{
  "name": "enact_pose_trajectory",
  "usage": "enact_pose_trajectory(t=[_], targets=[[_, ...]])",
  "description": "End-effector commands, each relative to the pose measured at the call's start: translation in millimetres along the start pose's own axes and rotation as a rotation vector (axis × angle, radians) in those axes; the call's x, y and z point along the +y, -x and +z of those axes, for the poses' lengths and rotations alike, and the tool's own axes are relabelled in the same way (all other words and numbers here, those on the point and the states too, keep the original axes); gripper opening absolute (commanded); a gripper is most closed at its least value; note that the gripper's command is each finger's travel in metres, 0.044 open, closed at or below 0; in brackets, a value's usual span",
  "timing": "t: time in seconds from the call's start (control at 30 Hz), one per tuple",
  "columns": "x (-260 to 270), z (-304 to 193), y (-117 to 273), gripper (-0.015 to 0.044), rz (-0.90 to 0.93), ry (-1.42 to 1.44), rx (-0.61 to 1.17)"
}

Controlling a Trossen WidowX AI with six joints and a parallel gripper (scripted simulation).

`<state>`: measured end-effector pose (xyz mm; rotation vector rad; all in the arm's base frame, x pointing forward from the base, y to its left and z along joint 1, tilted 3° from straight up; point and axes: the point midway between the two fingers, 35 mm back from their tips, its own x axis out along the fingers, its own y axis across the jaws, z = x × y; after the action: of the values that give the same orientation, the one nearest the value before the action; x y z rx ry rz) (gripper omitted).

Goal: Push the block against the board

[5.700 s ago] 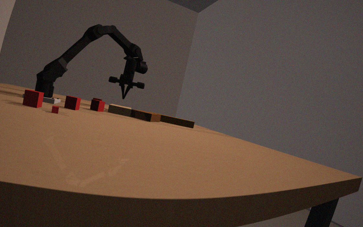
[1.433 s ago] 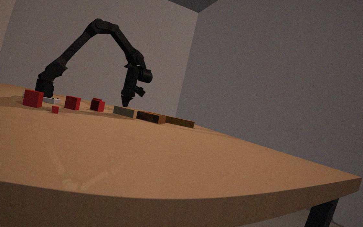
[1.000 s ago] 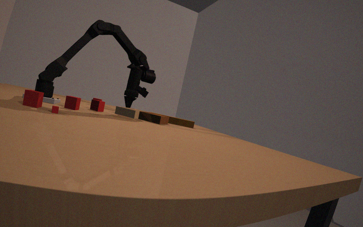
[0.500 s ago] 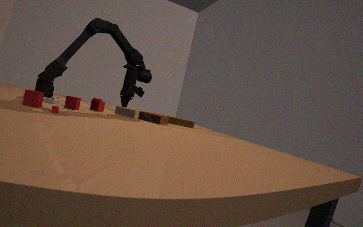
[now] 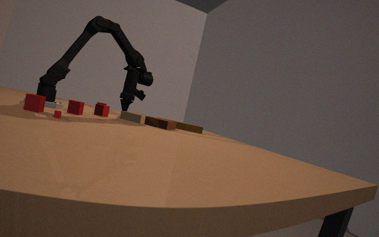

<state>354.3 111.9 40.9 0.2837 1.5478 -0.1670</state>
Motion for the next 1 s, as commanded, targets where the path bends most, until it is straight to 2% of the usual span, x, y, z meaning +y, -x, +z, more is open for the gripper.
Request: enact_pose_trajectory(t=[0.0, 0.07, 0.17, 0.23, 0.47, 0.97], targets=[[-2, -7, -3, 0.0000, -0.009, -0.007, 0.005], [0, -2, 3, 0.0000, -0.001, 0.000, 0.001], [1, -1, 40, 0.0000, -0.007, -0.005, 0.003], [1, -2, 52, 0.0000, -0.009, -0.007, 0.004], [2, 1, 53, 0.0000, -0.008, 0.016, 0.004], [9, 67, 59, 0.0000, -0.008, 0.531, 0.000]])
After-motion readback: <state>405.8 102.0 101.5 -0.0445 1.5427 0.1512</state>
